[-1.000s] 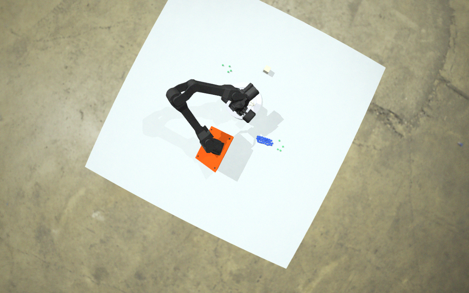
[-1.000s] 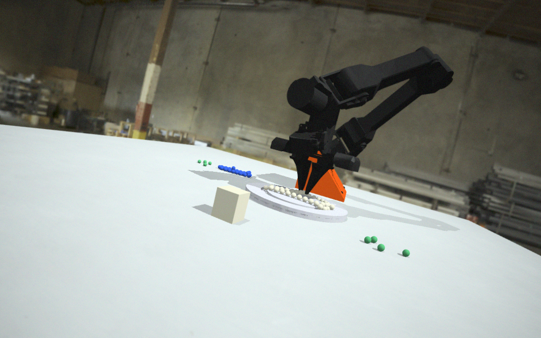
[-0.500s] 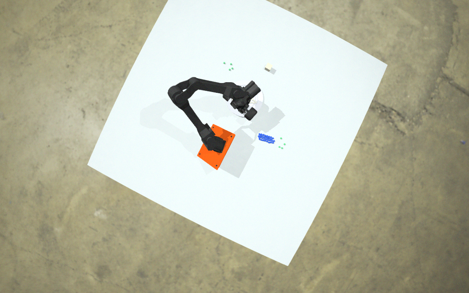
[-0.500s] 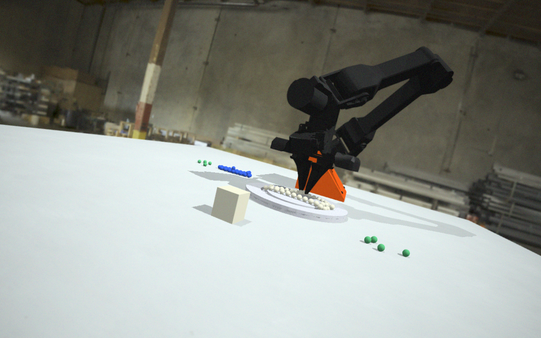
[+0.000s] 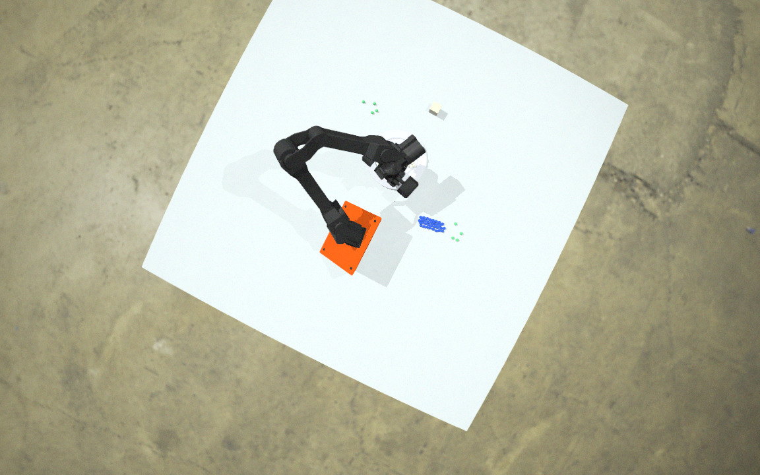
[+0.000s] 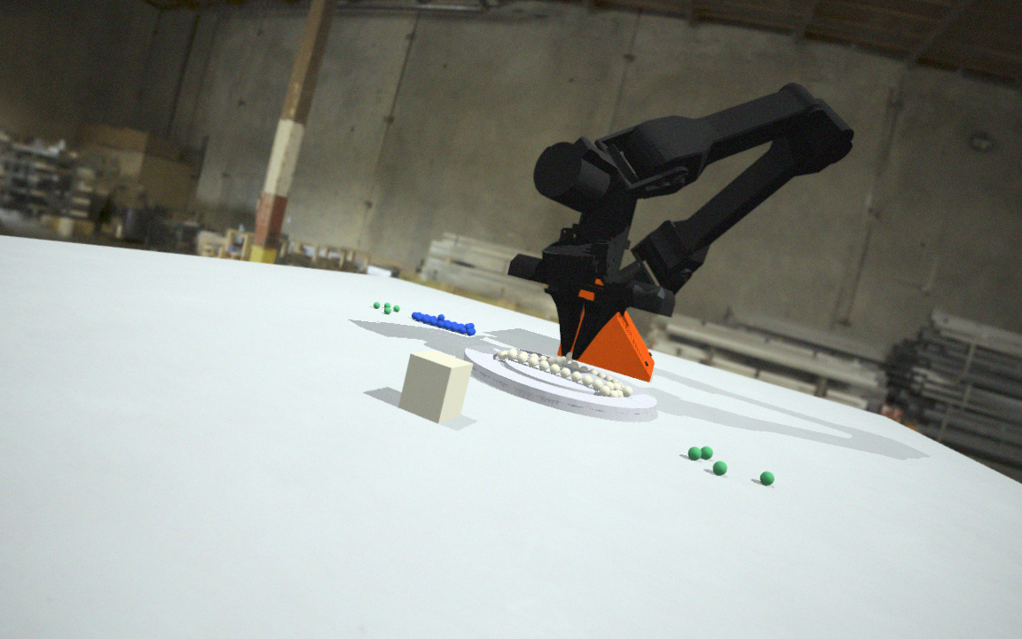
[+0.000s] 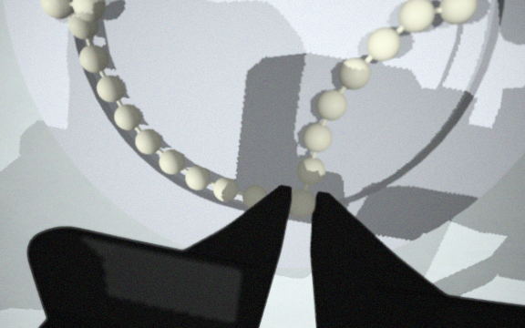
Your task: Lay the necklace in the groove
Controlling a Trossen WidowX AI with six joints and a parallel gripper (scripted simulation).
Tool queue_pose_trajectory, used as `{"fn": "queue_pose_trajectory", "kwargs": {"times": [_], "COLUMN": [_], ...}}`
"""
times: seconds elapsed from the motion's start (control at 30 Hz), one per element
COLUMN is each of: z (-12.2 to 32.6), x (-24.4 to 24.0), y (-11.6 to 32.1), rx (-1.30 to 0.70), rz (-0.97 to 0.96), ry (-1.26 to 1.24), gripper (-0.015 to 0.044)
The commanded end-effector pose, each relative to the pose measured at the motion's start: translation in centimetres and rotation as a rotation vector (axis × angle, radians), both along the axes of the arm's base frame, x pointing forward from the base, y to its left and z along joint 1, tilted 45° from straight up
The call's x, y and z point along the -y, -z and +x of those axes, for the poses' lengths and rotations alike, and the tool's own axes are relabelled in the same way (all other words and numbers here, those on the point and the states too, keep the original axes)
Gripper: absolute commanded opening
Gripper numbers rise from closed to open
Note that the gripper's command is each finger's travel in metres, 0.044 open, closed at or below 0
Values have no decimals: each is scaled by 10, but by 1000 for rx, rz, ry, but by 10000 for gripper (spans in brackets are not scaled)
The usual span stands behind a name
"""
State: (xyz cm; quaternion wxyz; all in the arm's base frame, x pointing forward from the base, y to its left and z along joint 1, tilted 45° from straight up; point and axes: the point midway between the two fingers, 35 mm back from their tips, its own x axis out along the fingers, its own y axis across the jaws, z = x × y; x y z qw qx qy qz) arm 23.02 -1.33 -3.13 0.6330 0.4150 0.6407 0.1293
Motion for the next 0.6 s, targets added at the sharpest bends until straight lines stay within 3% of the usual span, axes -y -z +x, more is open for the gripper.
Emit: {"fn": "queue_pose_trajectory", "kwargs": {"times": [0.0, 0.43, 0.57], "z": [-5, -4, -5], "x": [2, -3, -1], "y": [3, 9, 7], "rx": [-4, -4, -6], "rz": [-1, -1, -3], "ry": [1, 0, 1], "gripper": [0, 0, 105]}}
